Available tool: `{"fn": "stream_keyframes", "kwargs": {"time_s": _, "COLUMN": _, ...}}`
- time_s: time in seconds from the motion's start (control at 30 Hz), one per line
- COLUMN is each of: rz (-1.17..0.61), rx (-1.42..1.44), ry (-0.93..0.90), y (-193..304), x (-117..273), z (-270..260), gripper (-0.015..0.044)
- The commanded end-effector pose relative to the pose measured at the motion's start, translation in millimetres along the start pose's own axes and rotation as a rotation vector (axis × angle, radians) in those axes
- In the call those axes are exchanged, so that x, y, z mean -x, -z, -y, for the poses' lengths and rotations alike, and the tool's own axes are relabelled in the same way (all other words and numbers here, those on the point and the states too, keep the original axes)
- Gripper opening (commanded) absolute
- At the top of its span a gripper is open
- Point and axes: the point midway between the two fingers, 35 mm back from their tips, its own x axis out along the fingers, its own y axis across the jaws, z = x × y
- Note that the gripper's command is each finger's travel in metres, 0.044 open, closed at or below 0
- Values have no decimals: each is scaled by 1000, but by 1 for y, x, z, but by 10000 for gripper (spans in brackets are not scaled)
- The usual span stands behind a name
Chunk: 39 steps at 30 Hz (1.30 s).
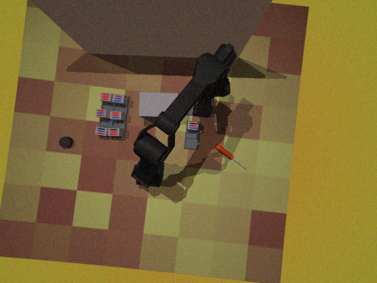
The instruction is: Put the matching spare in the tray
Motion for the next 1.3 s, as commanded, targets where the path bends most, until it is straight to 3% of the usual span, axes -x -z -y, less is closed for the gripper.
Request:
{"fn": "stream_keyframes", "kwargs": {"time_s": 0.0, "rz": -1, "rx": -6, "ry": -3, "y": 0, "x": -3, "z": -1, "gripper": 0}}
{"fn": "stream_keyframes", "kwargs": {"time_s": 1.27, "rz": 0, "rx": -6, "ry": -4, "y": -2, "x": -36, "z": -4, "gripper": 0}}
